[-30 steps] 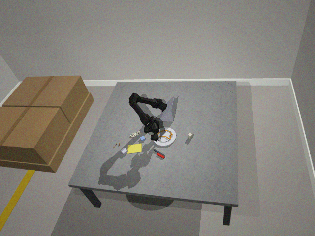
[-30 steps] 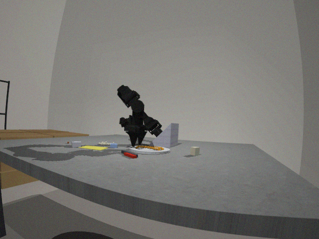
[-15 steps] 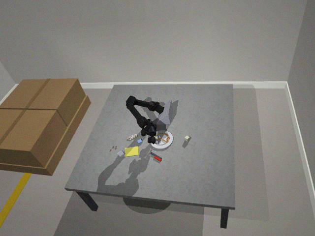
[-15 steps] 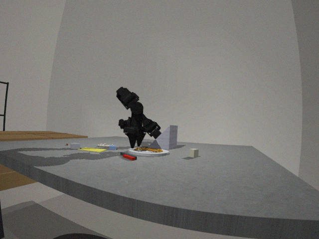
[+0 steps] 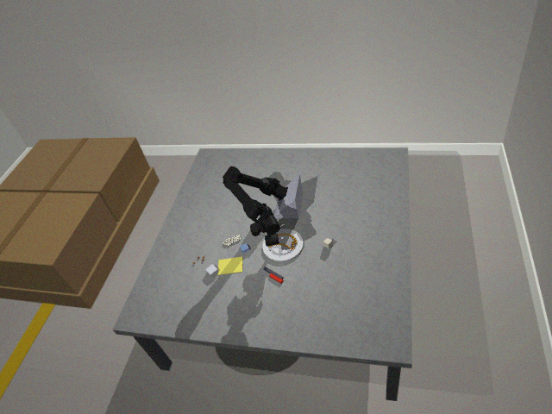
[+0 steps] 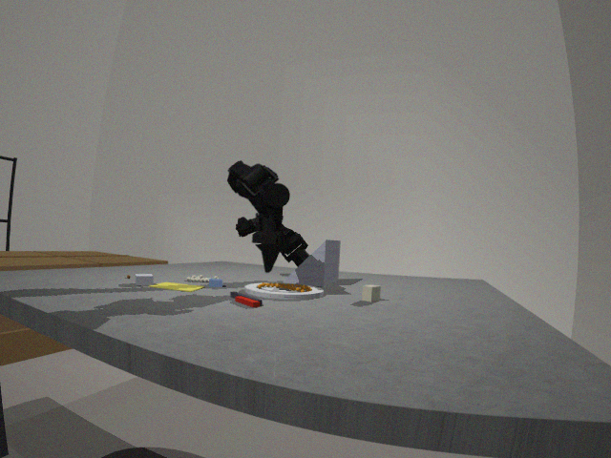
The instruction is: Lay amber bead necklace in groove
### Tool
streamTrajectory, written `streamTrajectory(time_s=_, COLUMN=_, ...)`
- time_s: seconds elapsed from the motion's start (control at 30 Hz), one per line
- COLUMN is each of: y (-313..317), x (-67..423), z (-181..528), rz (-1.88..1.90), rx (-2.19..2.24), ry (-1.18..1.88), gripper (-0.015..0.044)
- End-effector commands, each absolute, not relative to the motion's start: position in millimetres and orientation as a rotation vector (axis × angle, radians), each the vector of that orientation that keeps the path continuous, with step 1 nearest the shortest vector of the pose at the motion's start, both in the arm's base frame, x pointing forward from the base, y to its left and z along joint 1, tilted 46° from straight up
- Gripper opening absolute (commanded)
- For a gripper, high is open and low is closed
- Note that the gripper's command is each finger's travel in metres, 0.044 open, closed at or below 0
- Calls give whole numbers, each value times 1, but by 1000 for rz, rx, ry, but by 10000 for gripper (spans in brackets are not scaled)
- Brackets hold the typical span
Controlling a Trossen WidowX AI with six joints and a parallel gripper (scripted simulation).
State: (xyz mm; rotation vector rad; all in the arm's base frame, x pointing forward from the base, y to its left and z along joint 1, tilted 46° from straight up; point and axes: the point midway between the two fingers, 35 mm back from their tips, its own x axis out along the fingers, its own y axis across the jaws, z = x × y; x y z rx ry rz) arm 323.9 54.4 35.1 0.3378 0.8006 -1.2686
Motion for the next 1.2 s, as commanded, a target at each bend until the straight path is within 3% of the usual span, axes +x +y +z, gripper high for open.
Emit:
streamTrajectory(time_s=0.0, y=46, x=324, z=26, rz=-1268, rx=332, ry=811, gripper=120)
streamTrajectory(time_s=1.1, y=28, x=326, z=9, rz=-1268, rx=331, ry=810, gripper=120)
streamTrajectory(time_s=1.17, y=31, x=326, z=10, rz=-1267, rx=340, ry=810, gripper=67)
